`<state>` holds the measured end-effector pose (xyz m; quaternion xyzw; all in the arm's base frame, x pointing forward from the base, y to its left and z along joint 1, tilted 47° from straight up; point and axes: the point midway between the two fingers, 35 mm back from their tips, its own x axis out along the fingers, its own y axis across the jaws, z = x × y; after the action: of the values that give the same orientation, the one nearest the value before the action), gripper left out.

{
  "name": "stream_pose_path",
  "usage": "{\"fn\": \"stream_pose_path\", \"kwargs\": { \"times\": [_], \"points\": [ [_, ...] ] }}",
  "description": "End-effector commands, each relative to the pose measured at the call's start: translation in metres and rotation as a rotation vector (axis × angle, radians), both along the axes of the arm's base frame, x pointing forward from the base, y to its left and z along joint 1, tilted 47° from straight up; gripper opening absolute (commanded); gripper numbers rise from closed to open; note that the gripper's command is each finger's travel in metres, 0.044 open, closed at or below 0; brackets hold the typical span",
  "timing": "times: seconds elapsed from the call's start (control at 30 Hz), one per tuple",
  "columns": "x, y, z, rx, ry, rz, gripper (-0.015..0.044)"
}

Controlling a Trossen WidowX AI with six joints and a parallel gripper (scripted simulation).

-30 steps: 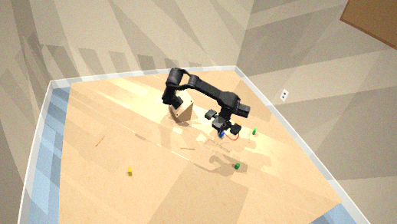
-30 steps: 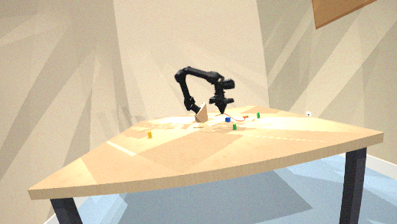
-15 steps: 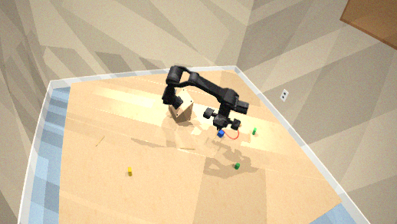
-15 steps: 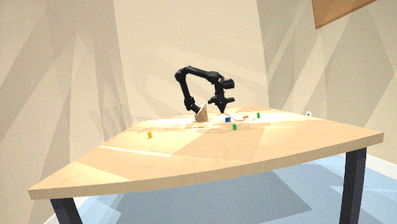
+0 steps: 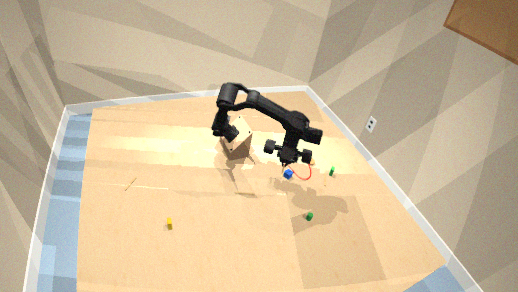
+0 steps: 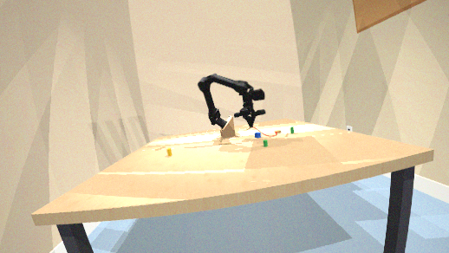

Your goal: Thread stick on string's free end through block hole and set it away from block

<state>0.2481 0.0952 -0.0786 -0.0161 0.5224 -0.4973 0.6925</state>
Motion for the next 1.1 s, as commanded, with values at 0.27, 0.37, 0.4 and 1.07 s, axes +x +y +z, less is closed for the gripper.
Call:
{"fn": "stream_pose_path", "kwargs": {
  "times": [0.27,0.37,0.4,1.07],
  "points": [
    [-0.017,0.004,-0.002,0.012,0.122,0.121,0.0000],
    [-0.021,0.004,-0.003,0.013,0.152,0.150,0.0000],
    [-0.022,0.004,-0.003,0.014,0.162,0.160,0.0000],
    [-0.049,0.005,-0.005,0.023,0.361,0.355,0.0000]
  ]
}}
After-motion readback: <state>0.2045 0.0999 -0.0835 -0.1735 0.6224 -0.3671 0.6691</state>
